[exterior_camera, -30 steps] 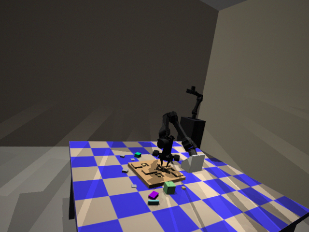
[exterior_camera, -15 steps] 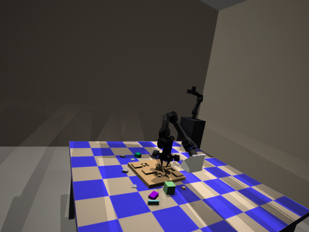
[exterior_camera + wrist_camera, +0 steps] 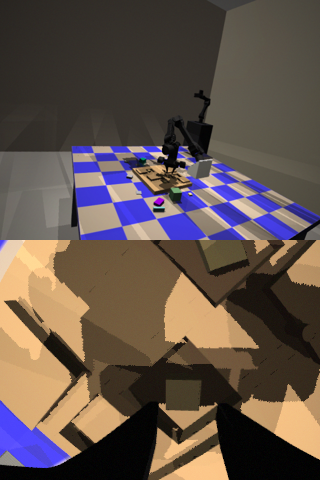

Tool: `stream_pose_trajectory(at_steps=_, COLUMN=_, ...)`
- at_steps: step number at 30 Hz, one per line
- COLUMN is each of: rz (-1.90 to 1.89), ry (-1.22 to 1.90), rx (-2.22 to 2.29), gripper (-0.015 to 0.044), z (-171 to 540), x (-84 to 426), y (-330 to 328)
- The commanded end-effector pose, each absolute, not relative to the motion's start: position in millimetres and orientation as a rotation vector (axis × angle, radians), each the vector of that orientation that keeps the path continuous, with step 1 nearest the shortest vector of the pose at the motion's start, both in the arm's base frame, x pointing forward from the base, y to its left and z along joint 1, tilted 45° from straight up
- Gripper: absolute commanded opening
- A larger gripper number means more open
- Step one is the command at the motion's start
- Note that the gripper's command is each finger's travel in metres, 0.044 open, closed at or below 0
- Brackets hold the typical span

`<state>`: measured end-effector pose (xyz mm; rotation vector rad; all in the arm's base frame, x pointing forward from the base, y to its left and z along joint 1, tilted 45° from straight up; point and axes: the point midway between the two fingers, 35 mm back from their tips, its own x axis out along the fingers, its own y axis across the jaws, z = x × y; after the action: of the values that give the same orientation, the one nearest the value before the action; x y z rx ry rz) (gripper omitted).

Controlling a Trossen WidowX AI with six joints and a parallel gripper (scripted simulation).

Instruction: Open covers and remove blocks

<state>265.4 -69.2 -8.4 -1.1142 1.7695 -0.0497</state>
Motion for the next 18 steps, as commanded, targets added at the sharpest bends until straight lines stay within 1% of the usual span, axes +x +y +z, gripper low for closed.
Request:
stream_pose_trajectory(at_steps=1, rz=-0.045, ry=1.777, rx=-1.123, gripper=0.0144, z=-13.1, x=263.4, y=-72.6)
stream_pose_trajectory(at_steps=18, rz=-0.045, ry=1.777, rx=-1.124, gripper=0.0144, z=-18.7, x=262.2, y=-78.5)
